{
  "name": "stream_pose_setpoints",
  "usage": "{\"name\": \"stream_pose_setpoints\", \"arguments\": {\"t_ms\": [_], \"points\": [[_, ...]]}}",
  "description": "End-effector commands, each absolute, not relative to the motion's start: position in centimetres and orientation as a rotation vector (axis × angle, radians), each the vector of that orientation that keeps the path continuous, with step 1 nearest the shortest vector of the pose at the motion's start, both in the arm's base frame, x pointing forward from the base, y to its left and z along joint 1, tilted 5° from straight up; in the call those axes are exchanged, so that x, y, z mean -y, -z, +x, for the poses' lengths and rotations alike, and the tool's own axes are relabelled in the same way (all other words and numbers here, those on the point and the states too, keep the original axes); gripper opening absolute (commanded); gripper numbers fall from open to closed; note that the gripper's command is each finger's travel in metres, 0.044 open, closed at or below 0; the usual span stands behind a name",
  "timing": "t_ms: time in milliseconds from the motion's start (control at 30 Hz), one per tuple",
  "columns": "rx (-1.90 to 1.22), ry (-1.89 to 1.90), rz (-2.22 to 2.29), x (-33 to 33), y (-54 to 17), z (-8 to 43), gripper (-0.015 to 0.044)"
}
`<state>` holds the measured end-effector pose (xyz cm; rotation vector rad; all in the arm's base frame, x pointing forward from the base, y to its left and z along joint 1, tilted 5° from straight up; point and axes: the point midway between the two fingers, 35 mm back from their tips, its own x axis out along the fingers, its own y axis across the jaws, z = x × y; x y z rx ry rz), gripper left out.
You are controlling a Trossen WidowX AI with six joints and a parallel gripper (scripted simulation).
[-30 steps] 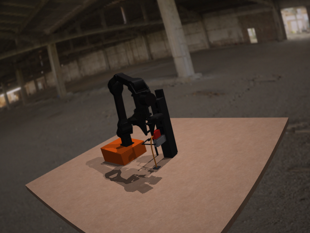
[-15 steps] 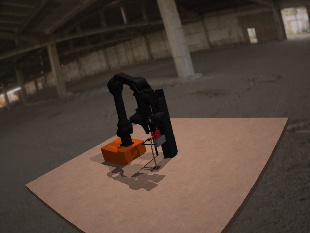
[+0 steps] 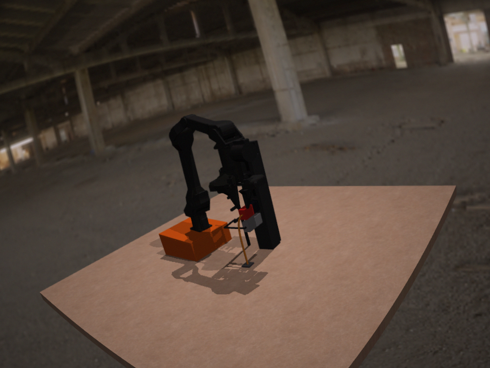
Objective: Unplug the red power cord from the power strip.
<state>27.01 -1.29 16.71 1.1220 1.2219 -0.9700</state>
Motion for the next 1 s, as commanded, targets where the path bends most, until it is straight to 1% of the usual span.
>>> {"name": "stream_pose_setpoints", "arguments": {"t_ms": [0, 367, 500, 767, 967], "points": [[-1.222, 0.979, 1.121, 1.1, -16.5, 26.8, 0.016], [-1.222, 0.978, 1.121, 1.1, -15.4, 27.0, 0.016], [-1.225, 0.973, 1.121, 1.1, -15.6, 27.0, 0.0055], [-1.225, 0.973, 1.121, 1.1, -15.6, 27.0, 0.0002], [-1.225, 0.974, 1.121, 1.5, -15.7, 27.1, 0.0]]}}
